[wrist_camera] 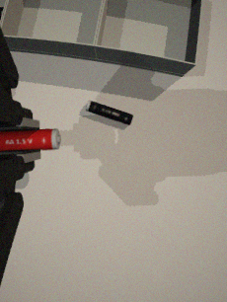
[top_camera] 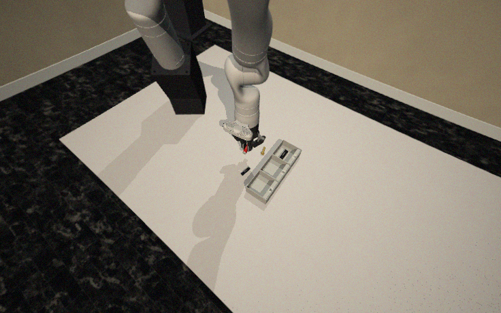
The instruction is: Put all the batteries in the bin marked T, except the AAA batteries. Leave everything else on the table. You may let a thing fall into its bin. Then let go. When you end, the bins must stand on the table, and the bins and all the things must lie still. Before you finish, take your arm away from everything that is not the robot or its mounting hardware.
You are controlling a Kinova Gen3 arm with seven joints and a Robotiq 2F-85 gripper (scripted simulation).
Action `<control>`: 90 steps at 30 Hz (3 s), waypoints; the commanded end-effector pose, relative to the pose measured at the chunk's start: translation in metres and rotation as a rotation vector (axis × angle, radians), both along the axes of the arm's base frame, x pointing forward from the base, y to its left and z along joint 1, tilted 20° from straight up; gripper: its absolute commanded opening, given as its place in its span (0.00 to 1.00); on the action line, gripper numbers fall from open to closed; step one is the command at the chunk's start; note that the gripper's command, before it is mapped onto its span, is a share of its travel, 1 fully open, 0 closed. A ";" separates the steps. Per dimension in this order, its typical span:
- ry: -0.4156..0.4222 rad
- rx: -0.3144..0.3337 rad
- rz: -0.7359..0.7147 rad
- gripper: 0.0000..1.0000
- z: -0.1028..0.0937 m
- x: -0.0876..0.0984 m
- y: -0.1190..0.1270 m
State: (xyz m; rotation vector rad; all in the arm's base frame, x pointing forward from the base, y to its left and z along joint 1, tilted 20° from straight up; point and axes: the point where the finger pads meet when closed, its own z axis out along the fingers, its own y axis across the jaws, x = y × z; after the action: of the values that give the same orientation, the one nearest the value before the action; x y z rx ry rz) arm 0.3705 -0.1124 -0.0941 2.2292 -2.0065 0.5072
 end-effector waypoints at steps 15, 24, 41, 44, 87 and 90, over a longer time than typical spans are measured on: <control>-0.006 0.000 0.002 0.09 0.003 0.007 0.004; -0.006 0.000 0.002 0.09 0.002 0.042 0.028; -0.063 0.035 -0.179 0.09 0.001 0.107 0.072; -0.063 0.035 -0.179 0.09 0.001 0.122 0.082; -0.063 0.035 -0.179 0.09 -0.021 0.128 0.076; -0.063 0.035 -0.179 0.09 -0.023 0.128 0.075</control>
State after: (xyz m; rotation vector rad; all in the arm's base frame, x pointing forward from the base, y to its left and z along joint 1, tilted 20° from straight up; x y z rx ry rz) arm 0.4997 -0.0368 -0.1135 2.0502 -2.2386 0.5357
